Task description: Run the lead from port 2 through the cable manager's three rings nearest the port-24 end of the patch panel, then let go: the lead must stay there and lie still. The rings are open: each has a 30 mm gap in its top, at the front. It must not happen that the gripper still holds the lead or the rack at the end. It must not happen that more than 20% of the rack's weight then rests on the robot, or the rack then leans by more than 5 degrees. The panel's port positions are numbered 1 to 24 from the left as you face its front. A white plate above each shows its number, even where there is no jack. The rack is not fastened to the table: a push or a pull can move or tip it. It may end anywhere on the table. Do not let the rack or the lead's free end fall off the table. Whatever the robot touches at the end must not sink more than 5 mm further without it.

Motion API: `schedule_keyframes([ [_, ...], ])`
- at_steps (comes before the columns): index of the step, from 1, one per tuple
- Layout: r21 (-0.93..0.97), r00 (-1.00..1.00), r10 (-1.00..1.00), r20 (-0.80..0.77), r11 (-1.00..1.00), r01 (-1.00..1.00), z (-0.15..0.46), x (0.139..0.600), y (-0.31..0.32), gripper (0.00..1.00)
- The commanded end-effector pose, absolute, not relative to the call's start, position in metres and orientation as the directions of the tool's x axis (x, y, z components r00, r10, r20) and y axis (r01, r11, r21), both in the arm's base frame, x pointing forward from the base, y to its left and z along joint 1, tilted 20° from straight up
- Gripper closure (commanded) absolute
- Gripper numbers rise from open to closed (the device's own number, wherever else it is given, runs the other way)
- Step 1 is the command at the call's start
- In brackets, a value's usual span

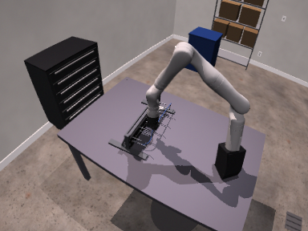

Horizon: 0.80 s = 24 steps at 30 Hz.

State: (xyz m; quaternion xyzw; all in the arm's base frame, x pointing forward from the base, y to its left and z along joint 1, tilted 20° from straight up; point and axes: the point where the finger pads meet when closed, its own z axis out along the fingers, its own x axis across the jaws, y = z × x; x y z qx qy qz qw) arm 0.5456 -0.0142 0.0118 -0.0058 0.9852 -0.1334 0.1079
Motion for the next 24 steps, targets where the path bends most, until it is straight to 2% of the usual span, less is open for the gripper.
schedule_keyframes([
  [1,-0.263,-0.976,-0.041,-0.214,0.965,0.017,0.013,0.548,-0.013,1.0],
  [24,-0.263,-0.976,-0.041,-0.214,0.965,0.017,0.019,0.576,-0.012,1.0],
])
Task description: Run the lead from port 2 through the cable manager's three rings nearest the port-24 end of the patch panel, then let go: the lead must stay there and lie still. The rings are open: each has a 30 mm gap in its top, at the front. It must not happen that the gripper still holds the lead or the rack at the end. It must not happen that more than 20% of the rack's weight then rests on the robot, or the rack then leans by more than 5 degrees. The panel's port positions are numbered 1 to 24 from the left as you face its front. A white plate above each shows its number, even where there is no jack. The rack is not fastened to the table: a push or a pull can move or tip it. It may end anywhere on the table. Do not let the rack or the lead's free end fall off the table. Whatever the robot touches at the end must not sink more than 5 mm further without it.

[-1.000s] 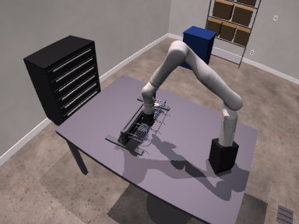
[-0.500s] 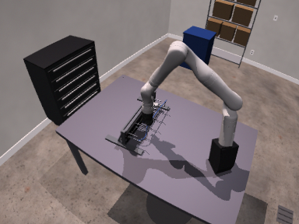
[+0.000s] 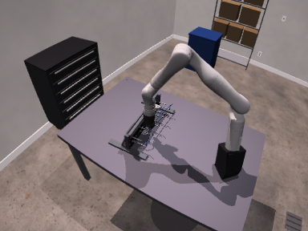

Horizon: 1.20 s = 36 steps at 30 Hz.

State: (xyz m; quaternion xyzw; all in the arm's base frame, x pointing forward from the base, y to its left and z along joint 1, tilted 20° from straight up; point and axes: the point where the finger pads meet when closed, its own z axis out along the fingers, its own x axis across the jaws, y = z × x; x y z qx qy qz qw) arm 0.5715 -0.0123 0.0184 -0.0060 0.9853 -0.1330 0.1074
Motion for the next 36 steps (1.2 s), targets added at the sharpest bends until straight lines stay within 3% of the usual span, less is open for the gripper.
schedule_keyframes([
  [1,-0.263,-0.976,-0.041,-0.214,0.965,0.017,0.0195,0.5773,-0.0119,1.0],
  [35,-0.263,-0.976,-0.041,-0.214,0.965,0.017,0.0212,0.5852,-0.0116,1.0],
  [36,-0.263,-0.976,-0.041,-0.214,0.965,0.017,0.0212,0.5852,-0.0116,0.33],
])
